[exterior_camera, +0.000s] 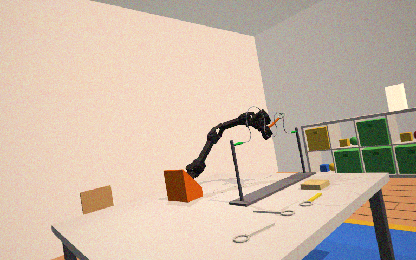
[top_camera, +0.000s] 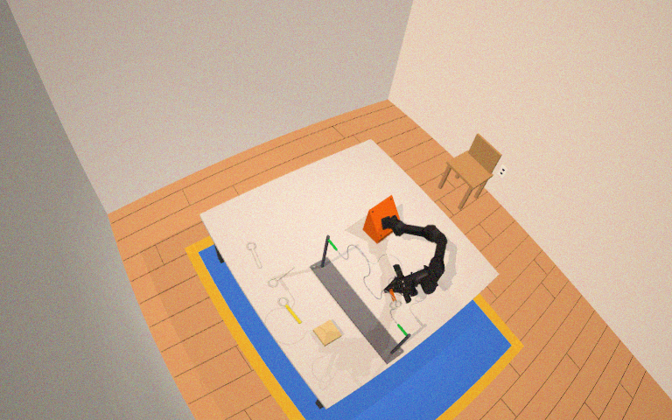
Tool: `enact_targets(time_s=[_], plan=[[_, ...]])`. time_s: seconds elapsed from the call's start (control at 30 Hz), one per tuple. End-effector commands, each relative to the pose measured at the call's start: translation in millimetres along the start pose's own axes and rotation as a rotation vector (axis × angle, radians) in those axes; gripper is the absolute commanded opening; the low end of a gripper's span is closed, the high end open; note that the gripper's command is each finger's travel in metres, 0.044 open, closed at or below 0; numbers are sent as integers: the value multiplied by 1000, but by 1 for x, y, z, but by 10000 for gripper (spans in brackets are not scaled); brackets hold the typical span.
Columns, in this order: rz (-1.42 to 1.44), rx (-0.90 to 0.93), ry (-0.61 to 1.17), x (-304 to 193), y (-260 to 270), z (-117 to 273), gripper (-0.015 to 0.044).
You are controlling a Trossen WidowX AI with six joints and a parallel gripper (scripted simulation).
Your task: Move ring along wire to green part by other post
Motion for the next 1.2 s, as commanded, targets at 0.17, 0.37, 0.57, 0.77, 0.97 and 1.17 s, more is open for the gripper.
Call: enact_targets(time_s=[0.17,0.37,0.57,0.77,0.97,1.17], plan=[[-184,109,-22,-1,4,0,-150],[-294,176,-35,0,8,-1,-150],[-403,242,-49,0,12,-1,-150],[-513,307,-63,1,16,-1,-150],[-610,363,-76,3,20,0,-150],[-720,427,-91,5,23,0,-150]])
Point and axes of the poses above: the point midway between the two fingers, 35 mm back from their tips, its own z axis back along the fingers, its own y axis across the jaws, x = y × z, the point moved 5 cm from there along z, back along the fingers, and after that the axes turned 1 degree about z, right-handed, at the moved point
